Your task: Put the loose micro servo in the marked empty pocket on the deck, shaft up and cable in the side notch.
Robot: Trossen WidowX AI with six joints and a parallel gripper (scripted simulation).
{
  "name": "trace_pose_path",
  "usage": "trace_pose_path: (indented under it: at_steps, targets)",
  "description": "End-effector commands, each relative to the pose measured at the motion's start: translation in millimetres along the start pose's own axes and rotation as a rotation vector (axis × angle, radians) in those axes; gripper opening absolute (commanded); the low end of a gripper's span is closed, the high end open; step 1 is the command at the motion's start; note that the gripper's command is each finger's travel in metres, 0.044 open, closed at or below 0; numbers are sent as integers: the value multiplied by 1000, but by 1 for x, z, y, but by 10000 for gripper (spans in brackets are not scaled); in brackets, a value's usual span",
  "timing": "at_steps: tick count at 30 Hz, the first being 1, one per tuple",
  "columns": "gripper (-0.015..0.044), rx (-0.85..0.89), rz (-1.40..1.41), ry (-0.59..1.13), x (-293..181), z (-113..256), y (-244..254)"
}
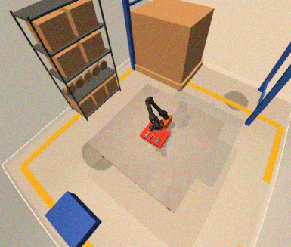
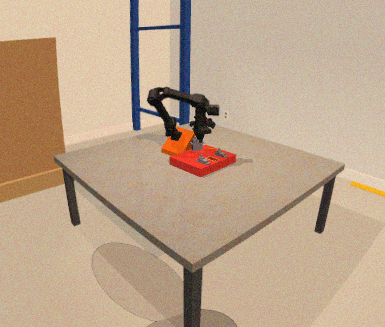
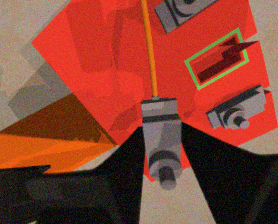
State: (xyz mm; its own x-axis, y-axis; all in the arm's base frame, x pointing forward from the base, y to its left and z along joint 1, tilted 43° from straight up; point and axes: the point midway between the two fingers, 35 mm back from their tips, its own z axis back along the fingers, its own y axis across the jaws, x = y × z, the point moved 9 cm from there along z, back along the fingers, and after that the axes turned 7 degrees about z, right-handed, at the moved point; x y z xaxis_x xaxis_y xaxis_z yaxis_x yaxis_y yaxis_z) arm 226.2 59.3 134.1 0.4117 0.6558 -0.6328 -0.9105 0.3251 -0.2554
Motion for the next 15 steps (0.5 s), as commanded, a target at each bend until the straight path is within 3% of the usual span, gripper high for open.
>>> trace_pose_path:
  at_steps: [1,15]
  targets:
    - [0,0,-82,-4,2,1,1]
    - [0,1,-560,-4,2,1,1]
